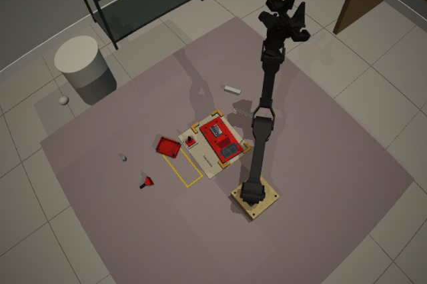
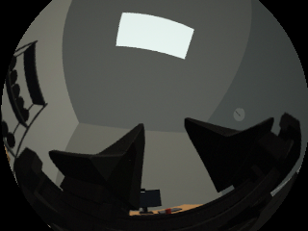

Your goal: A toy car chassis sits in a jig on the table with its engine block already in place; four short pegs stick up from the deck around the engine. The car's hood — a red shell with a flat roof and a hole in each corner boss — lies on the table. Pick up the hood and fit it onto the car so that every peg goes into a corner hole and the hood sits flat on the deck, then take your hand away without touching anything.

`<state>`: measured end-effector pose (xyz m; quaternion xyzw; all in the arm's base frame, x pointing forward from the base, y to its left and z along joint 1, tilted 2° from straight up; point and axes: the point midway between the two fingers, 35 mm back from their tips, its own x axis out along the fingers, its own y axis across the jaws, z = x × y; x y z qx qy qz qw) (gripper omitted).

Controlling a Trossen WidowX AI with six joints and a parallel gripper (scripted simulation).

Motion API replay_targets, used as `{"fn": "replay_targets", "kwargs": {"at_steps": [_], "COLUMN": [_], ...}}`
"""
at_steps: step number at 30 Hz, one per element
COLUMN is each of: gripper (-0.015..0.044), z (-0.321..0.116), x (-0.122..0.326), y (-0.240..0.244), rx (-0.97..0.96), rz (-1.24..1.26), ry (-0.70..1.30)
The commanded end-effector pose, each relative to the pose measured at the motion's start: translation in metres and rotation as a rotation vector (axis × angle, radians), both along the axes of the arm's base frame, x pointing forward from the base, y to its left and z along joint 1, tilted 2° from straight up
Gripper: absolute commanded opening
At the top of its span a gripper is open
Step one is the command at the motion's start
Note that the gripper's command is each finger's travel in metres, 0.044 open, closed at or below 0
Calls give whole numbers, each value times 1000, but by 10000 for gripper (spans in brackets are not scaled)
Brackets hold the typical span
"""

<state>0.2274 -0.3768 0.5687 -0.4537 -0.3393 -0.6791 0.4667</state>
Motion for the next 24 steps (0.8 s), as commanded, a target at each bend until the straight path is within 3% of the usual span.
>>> {"fn": "replay_targets", "kwargs": {"at_steps": [1, 9, 24], "gripper": [246, 440, 440], "z": [0, 31, 95], "x": [-1, -47, -160], "y": [0, 23, 114], "rx": [-1, -77, -278], "rz": [-2, -149, -540], "ry": [0, -30, -125]}}
